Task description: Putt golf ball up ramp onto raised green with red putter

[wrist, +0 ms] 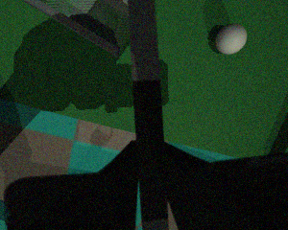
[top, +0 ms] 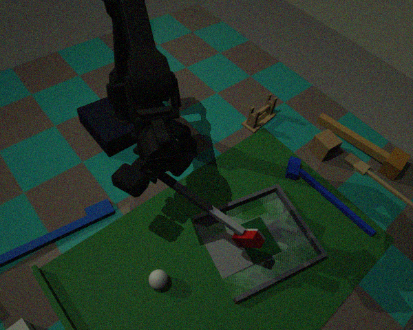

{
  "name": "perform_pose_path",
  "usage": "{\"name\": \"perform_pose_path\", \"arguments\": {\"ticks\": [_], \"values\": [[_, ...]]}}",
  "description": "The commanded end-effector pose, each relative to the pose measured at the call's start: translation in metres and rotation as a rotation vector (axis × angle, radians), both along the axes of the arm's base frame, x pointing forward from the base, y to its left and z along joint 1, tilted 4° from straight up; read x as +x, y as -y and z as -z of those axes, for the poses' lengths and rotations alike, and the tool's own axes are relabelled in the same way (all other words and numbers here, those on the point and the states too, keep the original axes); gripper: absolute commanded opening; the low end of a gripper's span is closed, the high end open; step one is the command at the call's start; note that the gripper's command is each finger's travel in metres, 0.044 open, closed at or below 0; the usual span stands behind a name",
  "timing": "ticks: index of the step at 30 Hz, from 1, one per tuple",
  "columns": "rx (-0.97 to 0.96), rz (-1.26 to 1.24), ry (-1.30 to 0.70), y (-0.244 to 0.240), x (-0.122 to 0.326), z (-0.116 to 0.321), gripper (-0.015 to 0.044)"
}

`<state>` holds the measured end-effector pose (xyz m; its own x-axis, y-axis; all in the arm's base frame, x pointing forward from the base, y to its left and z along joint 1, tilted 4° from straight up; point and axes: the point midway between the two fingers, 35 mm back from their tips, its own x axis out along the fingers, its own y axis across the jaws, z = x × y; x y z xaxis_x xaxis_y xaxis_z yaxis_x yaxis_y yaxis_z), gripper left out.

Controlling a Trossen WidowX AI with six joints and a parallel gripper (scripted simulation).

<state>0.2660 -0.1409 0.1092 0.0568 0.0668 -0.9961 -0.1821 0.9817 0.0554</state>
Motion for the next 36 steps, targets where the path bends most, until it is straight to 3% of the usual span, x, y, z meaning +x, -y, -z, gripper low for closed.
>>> {"name": "perform_pose_path", "arguments": {"ticks": [1,20,36], "values": [[-0.005,0.1,-0.015,0.02,-0.01,0.0,0.0],[-0.016,0.563,-0.097,0.098,-0.082,-0.002,0.0],[-0.016,0.579,-0.1,0.098,-0.085,0.035,0.0]]}}
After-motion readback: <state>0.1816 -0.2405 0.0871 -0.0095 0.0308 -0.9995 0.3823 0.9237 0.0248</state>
